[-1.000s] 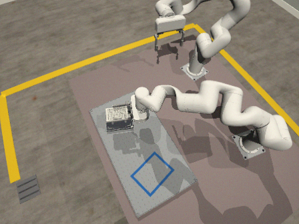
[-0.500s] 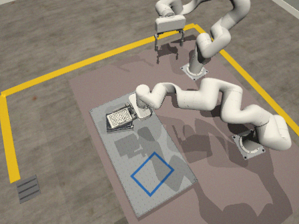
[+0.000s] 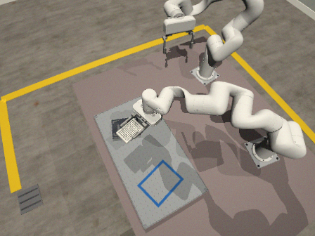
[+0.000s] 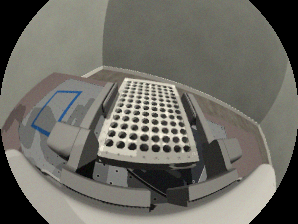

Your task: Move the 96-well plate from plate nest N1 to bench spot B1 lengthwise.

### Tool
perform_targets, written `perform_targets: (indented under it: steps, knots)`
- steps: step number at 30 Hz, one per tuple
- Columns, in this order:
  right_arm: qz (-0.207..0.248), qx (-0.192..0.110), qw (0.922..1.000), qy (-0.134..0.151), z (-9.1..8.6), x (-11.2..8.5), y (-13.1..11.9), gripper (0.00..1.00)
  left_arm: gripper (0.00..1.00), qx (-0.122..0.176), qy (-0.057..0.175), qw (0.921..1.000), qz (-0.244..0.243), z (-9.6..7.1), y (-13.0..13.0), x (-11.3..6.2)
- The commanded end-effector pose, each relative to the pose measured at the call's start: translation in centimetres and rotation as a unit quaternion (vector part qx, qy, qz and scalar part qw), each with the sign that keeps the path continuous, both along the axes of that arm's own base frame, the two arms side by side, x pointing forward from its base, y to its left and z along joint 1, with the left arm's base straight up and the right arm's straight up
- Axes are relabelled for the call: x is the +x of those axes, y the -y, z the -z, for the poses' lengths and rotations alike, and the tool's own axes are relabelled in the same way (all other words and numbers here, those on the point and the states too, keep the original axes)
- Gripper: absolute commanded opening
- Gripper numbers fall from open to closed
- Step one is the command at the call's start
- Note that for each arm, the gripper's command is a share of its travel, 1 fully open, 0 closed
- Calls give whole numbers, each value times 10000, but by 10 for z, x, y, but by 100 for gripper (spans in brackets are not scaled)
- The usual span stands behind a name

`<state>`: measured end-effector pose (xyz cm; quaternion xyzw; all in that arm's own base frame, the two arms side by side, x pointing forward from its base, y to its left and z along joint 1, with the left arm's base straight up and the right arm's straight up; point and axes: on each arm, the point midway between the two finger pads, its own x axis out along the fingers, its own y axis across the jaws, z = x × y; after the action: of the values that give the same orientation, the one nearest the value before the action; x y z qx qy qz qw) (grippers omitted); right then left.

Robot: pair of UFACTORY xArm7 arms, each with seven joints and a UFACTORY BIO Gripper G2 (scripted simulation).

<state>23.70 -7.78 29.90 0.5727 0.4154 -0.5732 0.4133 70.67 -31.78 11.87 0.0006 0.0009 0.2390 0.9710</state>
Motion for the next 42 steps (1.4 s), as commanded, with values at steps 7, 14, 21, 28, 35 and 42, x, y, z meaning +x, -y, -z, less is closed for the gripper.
perform_targets:
  steps: [7, 14, 21, 28, 35, 42]
  knots:
    - [1, -10, 10000, 11, -1, 0, 0, 100, 0, -18, 33, 10000, -19, -3, -27, -6]
    - [1, -10, 10000, 11, -1, 0, 0, 100, 0, -17, 33, 10000, -19, -3, -49, -12]
    - [1, -10, 10000, 11, -1, 0, 0, 100, 0, -16, 33, 10000, -18, -2, -65, -17]
    - [1, -10, 10000, 11, -1, 0, 0, 100, 0, -15, 33, 10000, -18, -1, -88, -23]
    - [1, -10, 10000, 11, -1, 0, 0, 100, 0, -14, 33, 10000, -18, 0, -110, -29]
    - [1, -10, 10000, 11, -1, 0, 0, 100, 0, -14, 33, 10000, -18, 0, -126, -33]
